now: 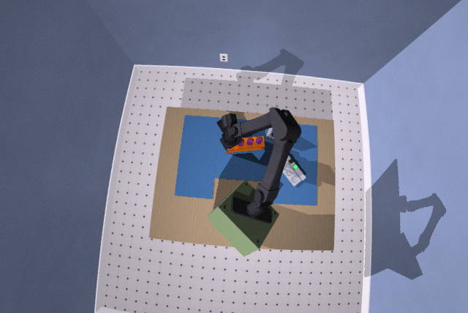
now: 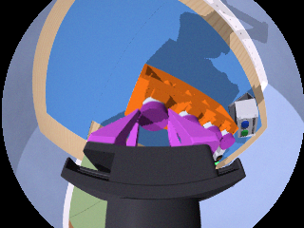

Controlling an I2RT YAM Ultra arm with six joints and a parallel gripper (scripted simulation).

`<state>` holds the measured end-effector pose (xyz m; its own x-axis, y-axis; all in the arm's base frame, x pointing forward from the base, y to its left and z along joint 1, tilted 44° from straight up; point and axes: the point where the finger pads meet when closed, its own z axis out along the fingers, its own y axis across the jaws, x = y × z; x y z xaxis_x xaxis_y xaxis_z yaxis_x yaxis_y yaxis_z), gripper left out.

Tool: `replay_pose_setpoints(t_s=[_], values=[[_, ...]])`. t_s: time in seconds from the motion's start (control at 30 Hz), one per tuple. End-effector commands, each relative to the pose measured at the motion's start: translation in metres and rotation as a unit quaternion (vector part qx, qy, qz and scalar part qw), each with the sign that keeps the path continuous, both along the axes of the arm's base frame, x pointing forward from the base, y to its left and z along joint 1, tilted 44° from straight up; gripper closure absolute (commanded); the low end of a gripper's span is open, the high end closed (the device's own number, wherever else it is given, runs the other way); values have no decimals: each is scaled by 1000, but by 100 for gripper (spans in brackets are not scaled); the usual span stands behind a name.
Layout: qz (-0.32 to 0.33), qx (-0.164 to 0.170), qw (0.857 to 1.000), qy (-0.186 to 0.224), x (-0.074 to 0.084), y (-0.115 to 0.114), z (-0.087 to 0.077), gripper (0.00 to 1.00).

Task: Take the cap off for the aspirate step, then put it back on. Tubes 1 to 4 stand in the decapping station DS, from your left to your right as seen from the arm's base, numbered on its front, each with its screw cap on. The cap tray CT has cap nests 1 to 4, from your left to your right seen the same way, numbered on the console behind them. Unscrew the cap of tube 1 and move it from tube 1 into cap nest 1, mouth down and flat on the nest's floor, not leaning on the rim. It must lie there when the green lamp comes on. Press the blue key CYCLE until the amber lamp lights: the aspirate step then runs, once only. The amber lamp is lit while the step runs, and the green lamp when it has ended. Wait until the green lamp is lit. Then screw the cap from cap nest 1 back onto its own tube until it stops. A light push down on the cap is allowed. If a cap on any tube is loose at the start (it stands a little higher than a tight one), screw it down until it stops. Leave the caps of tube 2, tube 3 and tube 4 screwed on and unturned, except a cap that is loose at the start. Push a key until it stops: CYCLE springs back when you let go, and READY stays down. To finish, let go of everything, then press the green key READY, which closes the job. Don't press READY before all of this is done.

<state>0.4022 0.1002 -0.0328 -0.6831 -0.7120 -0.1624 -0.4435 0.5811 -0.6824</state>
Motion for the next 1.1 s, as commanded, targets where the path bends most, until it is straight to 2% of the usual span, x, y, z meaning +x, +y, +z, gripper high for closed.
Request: replay_pose_setpoints(t_s=[0.0,0.27,0.33,0.4,0.53,0.7,0.9,0.97,1.07], values=[[3,4,1000,-3,1,4,2,100],[3,4,1000,-3,1,4,2,100],[-21,24,999,-16,1,4,2,100],[-21,24,999,-16,1,4,2,100],[-68,62,995,-42,1,3,2,100],[-127,111,983,-74,1,3,2,100],[-196,167,960,-111,2,3,2,100],[-196,167,960,-111,2,3,2,100],[-230,195,945,-130,2,3,2,100]])
